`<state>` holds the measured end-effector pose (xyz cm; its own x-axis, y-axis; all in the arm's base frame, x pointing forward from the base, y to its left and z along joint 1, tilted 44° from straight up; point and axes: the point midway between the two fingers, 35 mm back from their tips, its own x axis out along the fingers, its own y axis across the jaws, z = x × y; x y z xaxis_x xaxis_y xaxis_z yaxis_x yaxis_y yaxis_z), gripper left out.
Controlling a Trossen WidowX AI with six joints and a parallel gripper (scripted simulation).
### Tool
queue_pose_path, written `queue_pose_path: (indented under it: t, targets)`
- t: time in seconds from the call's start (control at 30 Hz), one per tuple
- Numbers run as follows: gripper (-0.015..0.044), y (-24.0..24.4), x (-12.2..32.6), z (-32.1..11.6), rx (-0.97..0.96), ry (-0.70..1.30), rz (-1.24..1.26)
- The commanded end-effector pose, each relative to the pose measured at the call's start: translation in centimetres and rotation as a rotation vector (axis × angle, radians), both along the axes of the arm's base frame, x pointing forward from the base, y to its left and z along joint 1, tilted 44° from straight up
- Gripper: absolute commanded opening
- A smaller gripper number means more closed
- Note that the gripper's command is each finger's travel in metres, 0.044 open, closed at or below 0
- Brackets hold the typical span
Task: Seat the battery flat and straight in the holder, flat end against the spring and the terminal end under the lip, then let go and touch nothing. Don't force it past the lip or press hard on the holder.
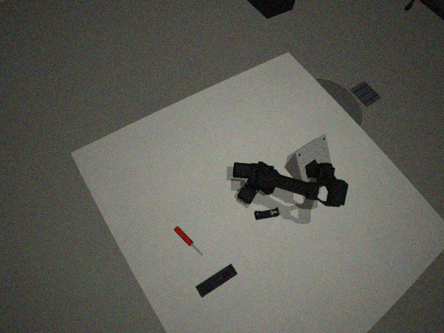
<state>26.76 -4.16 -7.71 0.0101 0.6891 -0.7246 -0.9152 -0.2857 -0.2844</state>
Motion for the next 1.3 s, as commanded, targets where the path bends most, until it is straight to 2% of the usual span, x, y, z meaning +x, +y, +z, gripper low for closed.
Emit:
queue_pose_path:
  t: [0.0,0.03,0.2,0.37,0.57,0.7,1.27]
  targets:
    - [0.0133,0.2,-0.1,-0.1,0.005,0.004,-0.004]
    - [0.0107,0.2,-0.1,-0.1,0.005,0.004,-0.004]
    - [0.0076,0.2,-0.1,-0.1,0.005,0.004,-0.004]
    - [0.0076,0.0,-0.1,0.0,0.005,0.004,-0.004]
    - [0.0076,-3.2,-0.1,3.4,0.003,0.004,-0.004]
    - [0.0076,-3.3,-0.1,3.6,0.003,0.009,-0.009]
    - [0.0076,-1.4,0.9,6.8,0.007,0.508,-0.536]
